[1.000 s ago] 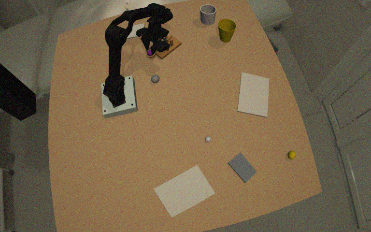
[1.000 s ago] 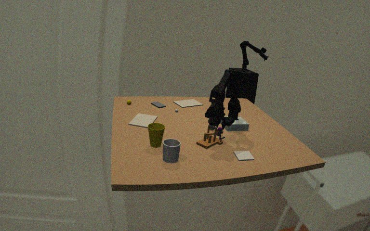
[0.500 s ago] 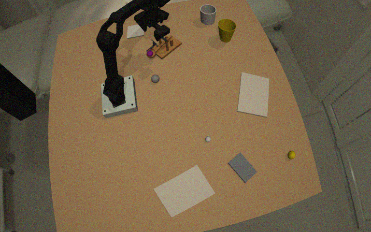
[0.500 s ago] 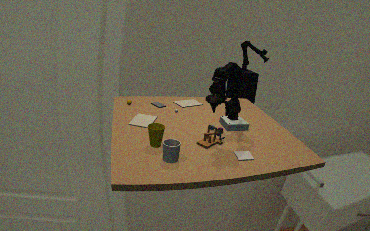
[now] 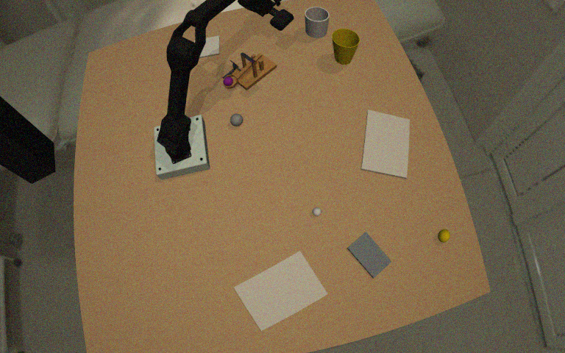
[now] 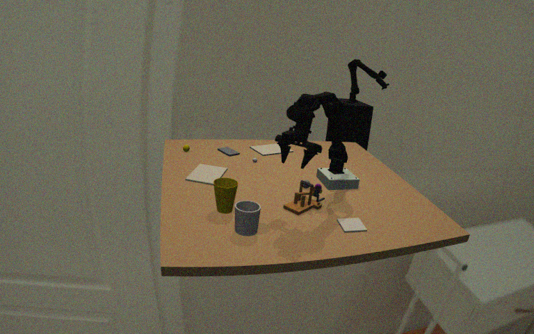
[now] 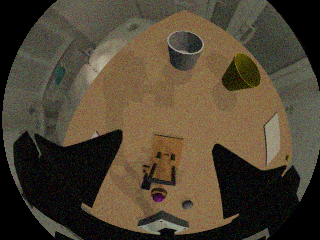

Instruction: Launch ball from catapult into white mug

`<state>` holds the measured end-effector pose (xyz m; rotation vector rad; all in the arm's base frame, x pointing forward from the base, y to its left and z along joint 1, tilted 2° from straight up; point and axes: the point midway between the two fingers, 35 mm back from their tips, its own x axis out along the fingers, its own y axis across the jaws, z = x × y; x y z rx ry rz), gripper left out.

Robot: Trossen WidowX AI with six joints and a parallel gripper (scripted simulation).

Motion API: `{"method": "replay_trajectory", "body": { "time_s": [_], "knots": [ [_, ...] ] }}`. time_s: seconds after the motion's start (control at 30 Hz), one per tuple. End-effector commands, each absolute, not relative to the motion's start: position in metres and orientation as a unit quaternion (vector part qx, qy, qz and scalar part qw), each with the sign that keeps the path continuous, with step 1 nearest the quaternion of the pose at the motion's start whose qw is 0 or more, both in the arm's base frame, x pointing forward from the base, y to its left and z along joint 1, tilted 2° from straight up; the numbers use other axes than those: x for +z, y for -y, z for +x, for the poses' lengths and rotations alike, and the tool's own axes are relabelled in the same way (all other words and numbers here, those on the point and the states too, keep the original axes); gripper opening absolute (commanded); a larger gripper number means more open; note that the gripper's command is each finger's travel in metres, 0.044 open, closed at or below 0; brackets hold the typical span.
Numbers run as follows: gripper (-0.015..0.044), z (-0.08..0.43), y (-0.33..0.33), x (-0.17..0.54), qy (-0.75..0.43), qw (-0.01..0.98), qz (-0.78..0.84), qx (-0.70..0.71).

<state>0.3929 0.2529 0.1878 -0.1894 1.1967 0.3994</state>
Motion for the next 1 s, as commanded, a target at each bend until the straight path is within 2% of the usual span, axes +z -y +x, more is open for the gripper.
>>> {"method": "replay_trajectory", "body": {
  "time_s": [0.0, 0.33, 0.97],
  "knots": [
    [0.0440, 0.426, -0.263, 0.202, -0.509, 0.836, -0.078, 0.191],
    [0.0440, 0.503, -0.277, 0.250, -0.373, 0.906, -0.046, 0.193],
    [0.0440, 0.507, -0.273, 0.251, -0.370, 0.908, -0.046, 0.193]
  ]
}}
